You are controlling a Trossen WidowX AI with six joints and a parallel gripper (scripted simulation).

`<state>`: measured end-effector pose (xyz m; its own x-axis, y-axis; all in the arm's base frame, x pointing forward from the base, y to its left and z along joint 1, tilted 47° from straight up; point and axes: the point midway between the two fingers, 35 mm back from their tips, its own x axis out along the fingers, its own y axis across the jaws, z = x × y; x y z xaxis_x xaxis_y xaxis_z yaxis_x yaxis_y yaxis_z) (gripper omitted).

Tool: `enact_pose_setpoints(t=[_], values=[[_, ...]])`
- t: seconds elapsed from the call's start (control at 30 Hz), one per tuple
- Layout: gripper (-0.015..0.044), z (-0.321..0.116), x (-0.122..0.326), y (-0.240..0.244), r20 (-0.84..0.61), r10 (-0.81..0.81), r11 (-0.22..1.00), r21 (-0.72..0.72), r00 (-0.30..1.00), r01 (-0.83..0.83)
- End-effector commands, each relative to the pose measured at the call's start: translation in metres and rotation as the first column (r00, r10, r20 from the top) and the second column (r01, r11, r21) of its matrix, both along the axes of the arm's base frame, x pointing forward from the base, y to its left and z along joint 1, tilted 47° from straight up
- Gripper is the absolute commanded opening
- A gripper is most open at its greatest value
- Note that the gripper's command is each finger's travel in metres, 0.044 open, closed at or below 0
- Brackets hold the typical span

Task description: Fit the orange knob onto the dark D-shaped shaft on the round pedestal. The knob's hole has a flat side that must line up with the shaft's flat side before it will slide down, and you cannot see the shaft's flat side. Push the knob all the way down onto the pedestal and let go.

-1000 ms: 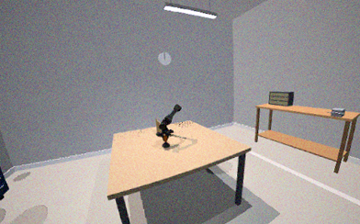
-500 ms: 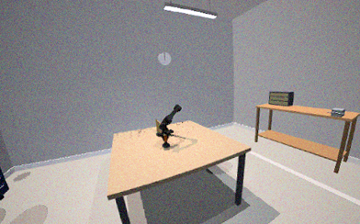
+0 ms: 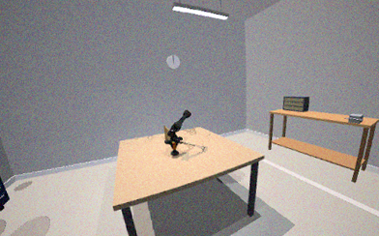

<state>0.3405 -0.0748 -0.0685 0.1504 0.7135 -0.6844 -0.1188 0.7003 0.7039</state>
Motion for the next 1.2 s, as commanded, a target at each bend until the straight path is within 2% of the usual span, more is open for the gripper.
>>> enact_pose_setpoints(t=[0.0, 0.47, 0.9, 1.17], values=[[0.0, 0.0, 0.0009, 0.0004, 0.002, -0.001, 1.0, 0.003, 1.0, 0.001], [0.0, -0.0004, 0.0015, 0.0008, 0.022, 0.018, 1.0, -0.001, 1.0, -0.018], [0.0, -0.0028, 0.0011, 0.0038, -0.043, -0.043, 0.999, 0.012, 0.998, 0.044], [0.0, -0.0064, 0.0013, 0.0076, -0.006, -0.009, 1.0, 0.005, 1.0, 0.009]])
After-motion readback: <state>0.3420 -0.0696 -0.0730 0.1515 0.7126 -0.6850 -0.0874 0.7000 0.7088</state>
